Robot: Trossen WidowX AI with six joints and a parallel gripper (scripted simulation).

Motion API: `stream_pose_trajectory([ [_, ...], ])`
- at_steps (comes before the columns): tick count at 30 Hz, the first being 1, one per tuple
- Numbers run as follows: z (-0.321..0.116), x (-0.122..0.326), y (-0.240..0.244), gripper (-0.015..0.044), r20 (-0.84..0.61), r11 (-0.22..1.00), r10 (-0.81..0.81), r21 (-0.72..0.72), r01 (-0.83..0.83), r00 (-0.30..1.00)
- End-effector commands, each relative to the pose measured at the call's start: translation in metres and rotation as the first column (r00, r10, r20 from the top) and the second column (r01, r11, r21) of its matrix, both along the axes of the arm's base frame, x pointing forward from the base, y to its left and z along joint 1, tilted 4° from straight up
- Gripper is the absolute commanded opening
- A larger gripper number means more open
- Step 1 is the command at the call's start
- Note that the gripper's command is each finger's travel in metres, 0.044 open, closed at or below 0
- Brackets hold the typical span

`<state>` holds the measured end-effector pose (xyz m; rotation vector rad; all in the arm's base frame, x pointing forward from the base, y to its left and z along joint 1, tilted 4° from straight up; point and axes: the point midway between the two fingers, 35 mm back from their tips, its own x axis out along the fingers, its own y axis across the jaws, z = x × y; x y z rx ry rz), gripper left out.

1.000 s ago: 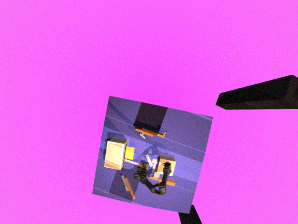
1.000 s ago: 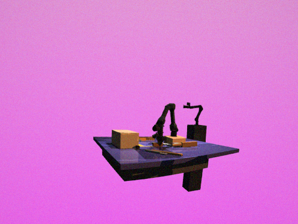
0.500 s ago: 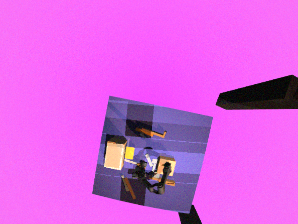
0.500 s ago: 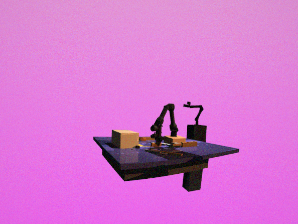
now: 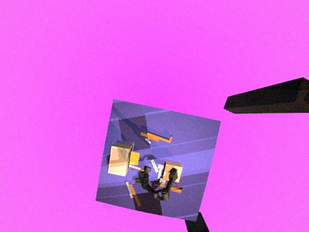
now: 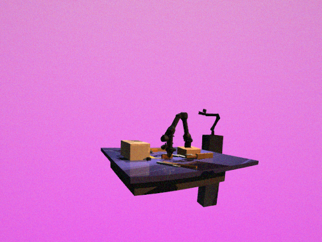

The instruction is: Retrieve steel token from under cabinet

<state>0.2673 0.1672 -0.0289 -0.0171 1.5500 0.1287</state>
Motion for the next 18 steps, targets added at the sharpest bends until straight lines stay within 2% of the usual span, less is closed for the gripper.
stream_pose_trajectory([
  [1, 0.001, 0.006, 0.001, 0.0000, 0.002, 1.000, 0.002, 0.002, -0.002, 1.000],
  [18, 0.001, 0.025, 0.003, 0.0000, 0.003, 1.000, 0.002, 0.002, -0.002, 1.000],
])
